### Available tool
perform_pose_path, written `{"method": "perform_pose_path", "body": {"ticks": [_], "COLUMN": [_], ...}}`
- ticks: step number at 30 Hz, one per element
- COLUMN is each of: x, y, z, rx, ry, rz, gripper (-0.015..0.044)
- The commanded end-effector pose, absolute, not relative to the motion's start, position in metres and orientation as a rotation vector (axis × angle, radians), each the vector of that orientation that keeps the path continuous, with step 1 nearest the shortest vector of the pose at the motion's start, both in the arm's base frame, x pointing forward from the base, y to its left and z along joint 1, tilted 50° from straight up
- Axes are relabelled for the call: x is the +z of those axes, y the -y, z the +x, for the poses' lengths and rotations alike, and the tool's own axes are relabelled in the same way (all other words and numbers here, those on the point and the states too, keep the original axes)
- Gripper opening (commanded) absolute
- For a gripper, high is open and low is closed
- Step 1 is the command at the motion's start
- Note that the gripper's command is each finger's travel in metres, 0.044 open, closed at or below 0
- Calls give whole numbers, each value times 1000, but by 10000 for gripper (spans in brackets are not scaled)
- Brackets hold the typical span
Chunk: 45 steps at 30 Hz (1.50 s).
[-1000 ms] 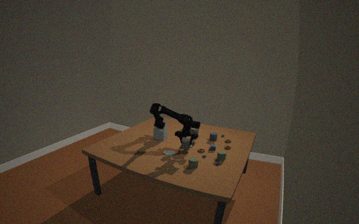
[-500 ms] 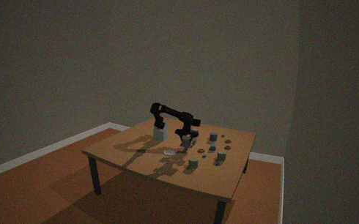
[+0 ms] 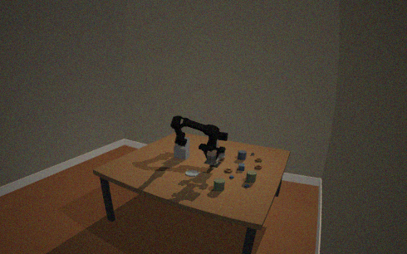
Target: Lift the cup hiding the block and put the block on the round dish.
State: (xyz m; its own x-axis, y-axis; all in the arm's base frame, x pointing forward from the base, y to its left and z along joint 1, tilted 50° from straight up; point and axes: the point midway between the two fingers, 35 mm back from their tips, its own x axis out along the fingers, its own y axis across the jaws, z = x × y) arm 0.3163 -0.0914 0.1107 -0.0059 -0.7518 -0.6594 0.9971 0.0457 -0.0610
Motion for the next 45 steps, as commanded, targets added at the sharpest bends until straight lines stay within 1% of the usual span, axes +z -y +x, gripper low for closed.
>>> {"method": "perform_pose_path", "body": {"ticks": [1,45], "x": [118,156], "y": [85,43], "z": [321,315], "rx": [-1463,-1467], "ry": [-602,-598], "rz": [515,508], "gripper": [0,0]}}
